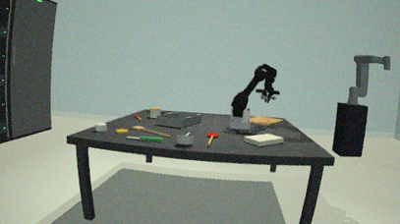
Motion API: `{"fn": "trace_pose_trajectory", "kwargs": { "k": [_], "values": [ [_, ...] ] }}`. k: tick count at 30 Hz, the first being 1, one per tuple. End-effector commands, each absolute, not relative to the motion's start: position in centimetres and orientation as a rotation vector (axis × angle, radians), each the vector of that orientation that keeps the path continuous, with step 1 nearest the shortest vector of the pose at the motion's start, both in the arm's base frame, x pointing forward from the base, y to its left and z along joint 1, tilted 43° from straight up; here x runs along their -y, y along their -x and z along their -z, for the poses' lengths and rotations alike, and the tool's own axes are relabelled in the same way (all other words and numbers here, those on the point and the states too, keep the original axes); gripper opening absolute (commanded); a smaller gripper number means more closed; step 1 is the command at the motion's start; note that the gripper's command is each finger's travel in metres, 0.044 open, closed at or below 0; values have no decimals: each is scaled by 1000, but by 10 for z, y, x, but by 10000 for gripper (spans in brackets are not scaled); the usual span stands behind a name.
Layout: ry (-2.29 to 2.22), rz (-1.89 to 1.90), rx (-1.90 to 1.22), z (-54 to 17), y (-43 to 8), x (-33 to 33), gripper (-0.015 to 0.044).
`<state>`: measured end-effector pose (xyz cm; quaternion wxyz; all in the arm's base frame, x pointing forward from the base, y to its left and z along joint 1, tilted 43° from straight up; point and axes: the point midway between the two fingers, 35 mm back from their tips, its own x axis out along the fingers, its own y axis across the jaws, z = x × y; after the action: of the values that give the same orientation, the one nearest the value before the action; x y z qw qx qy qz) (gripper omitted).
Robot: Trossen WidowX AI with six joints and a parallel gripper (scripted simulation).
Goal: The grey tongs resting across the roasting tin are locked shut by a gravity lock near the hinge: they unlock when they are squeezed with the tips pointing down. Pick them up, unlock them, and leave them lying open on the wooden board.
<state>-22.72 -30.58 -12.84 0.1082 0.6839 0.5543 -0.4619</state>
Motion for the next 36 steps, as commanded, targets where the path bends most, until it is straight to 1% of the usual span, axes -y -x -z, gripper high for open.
{"fn": "trace_pose_trajectory", "kwargs": {
  "k": [1,36],
  "values": [
    [-2007,1375,-1632,125,229,309,-150],
    [-2006,1377,-1633,165,236,279,-150]
  ]
}}
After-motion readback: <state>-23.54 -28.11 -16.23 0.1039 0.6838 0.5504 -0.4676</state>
